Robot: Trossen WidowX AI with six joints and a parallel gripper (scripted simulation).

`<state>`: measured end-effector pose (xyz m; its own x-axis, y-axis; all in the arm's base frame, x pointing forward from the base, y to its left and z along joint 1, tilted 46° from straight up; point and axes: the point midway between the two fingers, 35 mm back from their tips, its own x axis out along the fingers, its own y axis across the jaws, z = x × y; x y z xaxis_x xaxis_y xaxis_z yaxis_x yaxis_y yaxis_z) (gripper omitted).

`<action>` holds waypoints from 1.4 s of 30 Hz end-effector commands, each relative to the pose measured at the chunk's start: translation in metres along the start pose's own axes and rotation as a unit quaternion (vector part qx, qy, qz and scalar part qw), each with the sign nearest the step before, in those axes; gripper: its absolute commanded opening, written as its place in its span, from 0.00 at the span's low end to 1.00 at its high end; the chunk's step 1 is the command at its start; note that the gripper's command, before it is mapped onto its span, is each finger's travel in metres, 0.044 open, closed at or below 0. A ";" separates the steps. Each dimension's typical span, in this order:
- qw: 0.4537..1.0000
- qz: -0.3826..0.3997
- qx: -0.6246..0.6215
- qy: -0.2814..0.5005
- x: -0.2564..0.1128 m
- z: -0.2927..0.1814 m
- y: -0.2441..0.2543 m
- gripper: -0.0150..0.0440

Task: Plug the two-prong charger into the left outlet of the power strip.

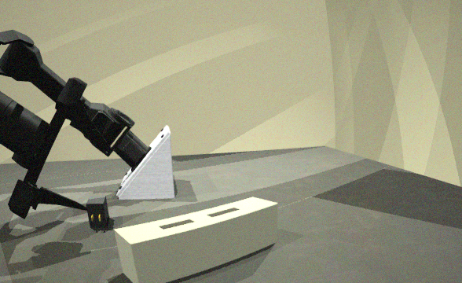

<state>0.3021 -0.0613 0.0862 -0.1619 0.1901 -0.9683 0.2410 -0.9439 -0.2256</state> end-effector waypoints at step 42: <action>0.788 0.074 -0.569 -0.221 0.027 0.051 -0.026 1.00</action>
<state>0.2471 -0.0454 0.0716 -0.3086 -0.2114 -0.9274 0.9485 -0.1425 -0.2831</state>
